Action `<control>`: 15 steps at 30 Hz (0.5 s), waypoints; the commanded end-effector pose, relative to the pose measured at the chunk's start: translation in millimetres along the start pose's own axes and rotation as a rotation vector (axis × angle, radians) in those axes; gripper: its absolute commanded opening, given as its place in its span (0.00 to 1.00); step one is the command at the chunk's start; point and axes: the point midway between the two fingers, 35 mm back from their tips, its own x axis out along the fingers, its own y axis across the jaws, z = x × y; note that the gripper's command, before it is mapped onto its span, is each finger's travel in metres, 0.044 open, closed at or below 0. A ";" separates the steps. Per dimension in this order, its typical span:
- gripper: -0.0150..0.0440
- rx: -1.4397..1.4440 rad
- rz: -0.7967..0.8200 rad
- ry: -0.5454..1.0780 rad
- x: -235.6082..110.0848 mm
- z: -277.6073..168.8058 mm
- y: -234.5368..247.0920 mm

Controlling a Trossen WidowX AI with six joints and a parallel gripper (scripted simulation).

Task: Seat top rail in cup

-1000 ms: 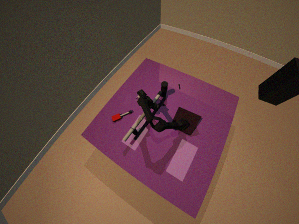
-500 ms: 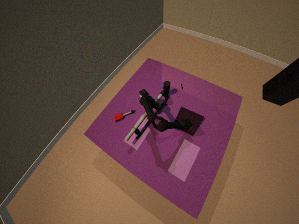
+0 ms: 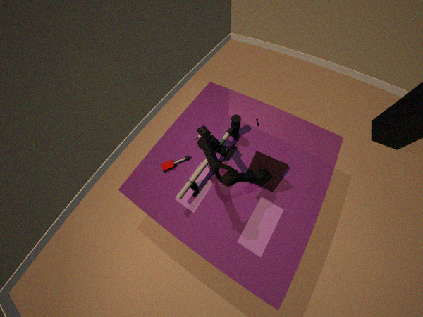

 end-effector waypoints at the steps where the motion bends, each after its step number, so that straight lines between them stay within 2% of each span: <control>1: 0.25 0.001 -0.004 0.012 -2.9 -4.7 -0.4; 15: 0.25 -0.001 0.001 0.002 -0.4 -0.7 0.0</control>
